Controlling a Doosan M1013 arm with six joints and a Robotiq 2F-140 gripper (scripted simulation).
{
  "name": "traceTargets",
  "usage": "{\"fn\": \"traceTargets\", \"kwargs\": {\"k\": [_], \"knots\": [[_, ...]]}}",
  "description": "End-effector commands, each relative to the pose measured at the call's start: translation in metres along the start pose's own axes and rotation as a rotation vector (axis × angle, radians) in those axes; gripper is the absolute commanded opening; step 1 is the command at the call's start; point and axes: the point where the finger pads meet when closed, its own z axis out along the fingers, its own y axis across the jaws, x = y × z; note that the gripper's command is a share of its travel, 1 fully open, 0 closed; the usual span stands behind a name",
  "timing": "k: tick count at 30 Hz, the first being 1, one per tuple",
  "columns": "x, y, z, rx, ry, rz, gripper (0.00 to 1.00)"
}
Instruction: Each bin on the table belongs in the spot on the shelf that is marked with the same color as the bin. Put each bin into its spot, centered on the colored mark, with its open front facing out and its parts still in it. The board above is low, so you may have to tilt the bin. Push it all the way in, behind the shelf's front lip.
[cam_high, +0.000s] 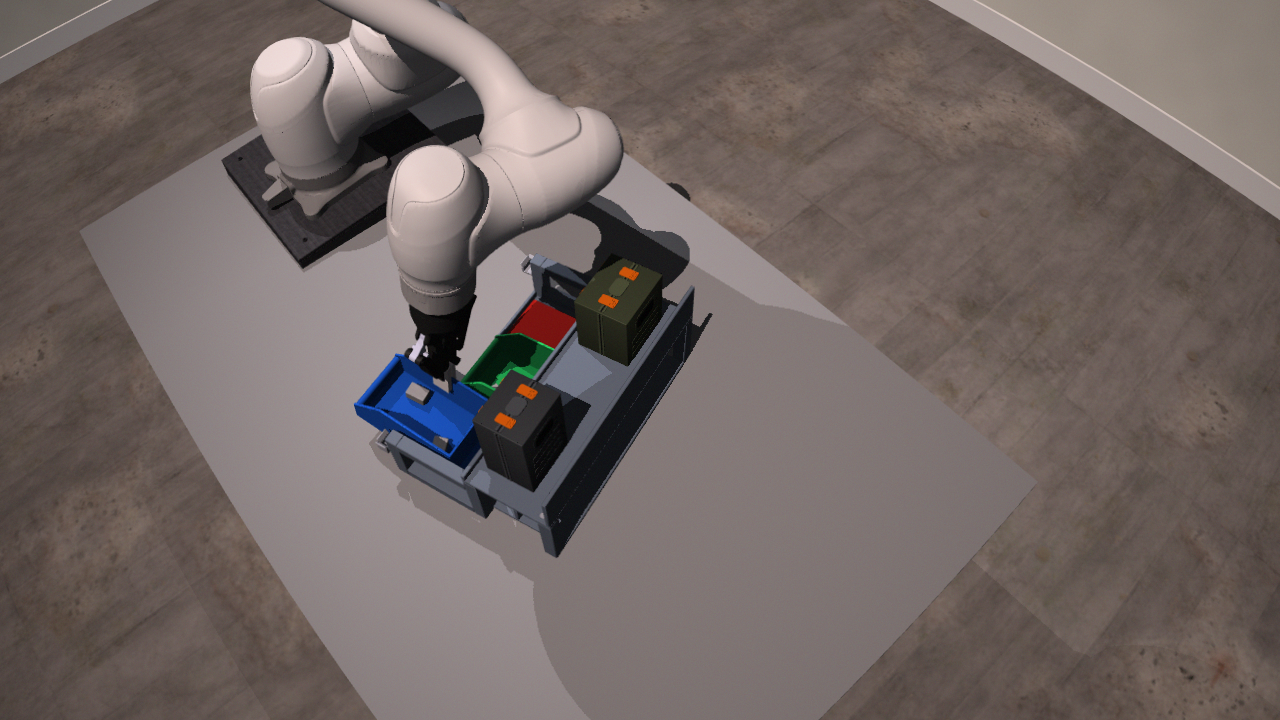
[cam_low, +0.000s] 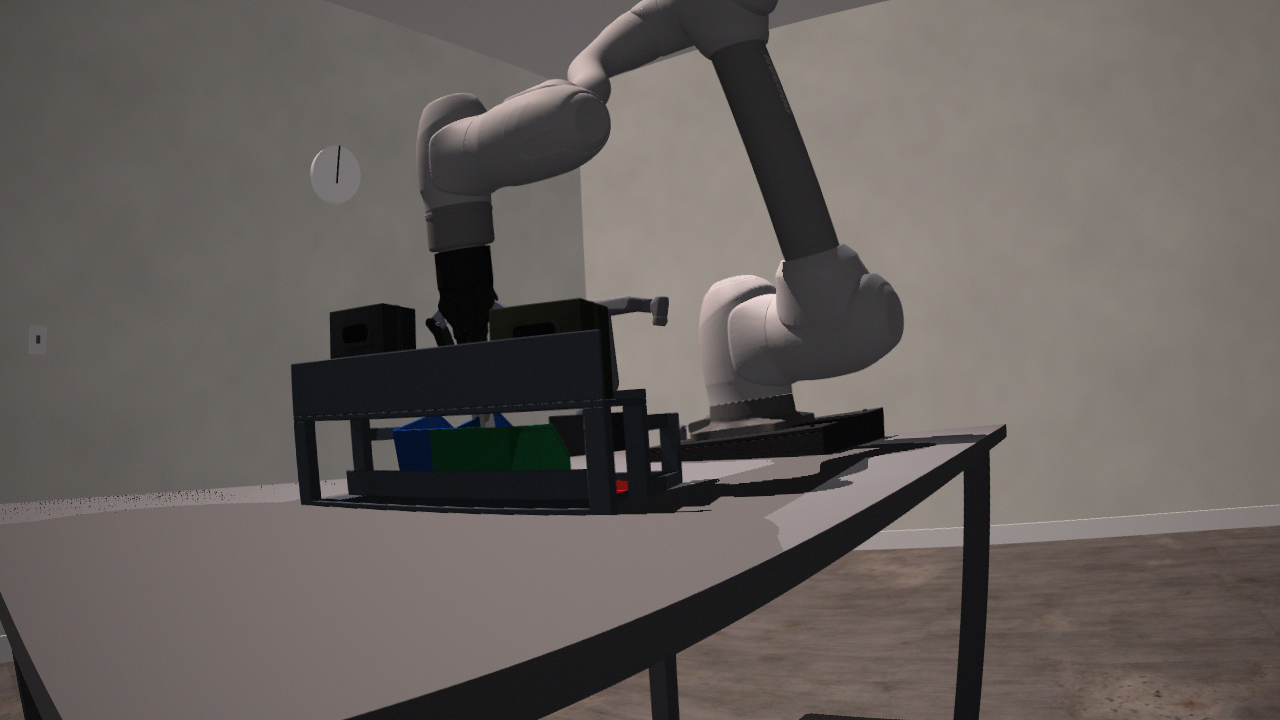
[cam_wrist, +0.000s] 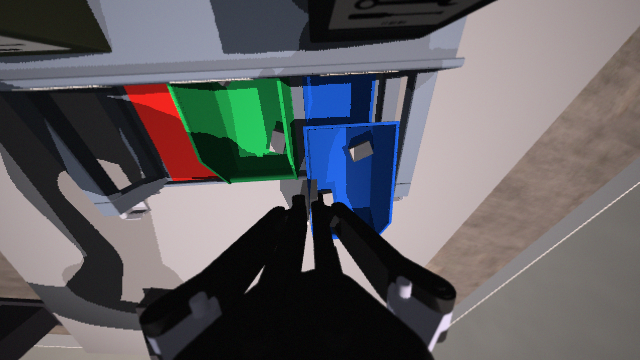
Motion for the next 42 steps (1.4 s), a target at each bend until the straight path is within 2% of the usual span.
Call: {"fn": "traceTargets", "kwargs": {"k": [1, 42], "knots": [[0.0, 0.0, 0.0, 0.0, 0.001, 0.0, 0.1], [0.017, 0.0, -0.001, 0.0, 0.041, 0.0, 0.1]]}}
